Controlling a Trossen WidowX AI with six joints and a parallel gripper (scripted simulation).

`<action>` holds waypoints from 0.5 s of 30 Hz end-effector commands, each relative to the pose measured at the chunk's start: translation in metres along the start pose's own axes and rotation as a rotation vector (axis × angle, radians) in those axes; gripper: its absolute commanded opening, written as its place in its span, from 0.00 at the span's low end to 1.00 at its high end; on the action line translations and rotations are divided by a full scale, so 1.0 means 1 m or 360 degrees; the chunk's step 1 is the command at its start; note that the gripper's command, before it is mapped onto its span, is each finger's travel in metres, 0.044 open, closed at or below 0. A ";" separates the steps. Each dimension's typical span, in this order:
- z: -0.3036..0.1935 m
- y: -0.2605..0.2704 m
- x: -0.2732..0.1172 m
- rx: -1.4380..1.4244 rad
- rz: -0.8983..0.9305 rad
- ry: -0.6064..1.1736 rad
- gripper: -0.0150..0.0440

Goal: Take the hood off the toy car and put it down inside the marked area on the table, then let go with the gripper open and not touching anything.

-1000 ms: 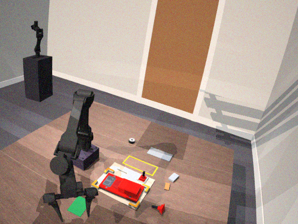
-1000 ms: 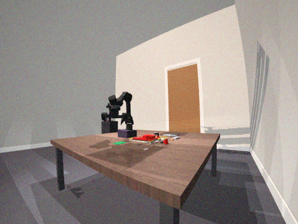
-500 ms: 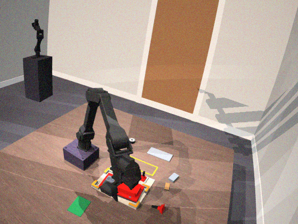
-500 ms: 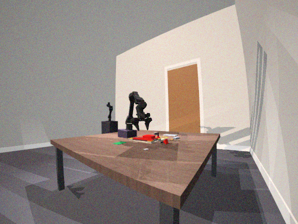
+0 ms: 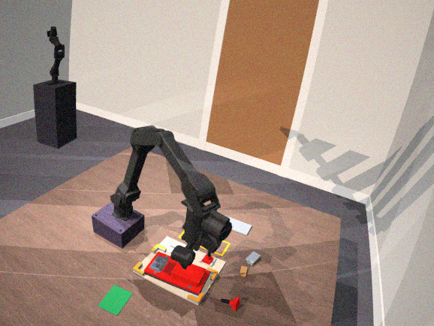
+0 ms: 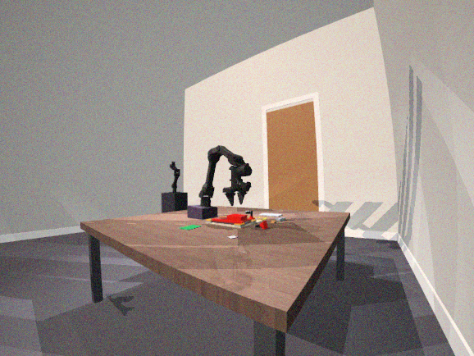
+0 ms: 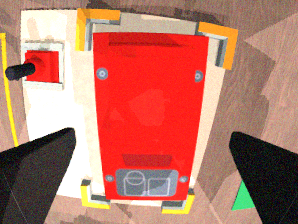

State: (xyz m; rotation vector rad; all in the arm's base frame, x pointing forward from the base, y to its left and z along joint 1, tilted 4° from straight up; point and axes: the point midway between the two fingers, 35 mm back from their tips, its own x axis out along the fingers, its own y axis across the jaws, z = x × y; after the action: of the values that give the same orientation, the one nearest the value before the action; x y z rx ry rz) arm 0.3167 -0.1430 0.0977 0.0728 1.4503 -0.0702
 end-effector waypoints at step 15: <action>0.000 0.000 0.016 -0.0013 -0.0001 0.0016 1.00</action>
State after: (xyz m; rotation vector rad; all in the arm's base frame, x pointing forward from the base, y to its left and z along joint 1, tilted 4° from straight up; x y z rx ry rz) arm 0.3193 -0.1429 0.0878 0.0687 1.4482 -0.0684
